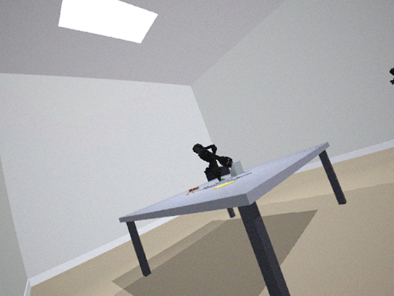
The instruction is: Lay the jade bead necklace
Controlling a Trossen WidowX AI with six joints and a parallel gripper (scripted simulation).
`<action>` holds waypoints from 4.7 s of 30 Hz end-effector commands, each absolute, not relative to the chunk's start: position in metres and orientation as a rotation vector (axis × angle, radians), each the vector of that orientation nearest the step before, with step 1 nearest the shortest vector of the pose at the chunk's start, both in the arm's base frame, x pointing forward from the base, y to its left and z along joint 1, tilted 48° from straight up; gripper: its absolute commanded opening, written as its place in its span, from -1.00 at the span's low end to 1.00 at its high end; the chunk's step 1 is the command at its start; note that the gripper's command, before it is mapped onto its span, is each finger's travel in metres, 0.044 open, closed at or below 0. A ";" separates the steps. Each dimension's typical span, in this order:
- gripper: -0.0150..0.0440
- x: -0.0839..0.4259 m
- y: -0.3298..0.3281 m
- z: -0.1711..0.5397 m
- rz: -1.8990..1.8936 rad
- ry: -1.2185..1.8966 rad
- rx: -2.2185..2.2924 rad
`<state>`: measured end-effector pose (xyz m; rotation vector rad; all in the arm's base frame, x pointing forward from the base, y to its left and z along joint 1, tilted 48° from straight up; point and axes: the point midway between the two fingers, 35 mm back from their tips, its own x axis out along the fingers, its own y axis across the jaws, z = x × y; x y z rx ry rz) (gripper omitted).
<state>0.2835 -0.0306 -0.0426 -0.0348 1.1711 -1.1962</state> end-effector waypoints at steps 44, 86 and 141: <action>-0.49 0.340 -0.058 0.016 -1.193 1.169 -0.043; 1.00 0.344 -0.063 0.020 -1.194 1.168 -0.043; -0.08 0.301 -0.045 -0.032 -1.205 1.158 -0.028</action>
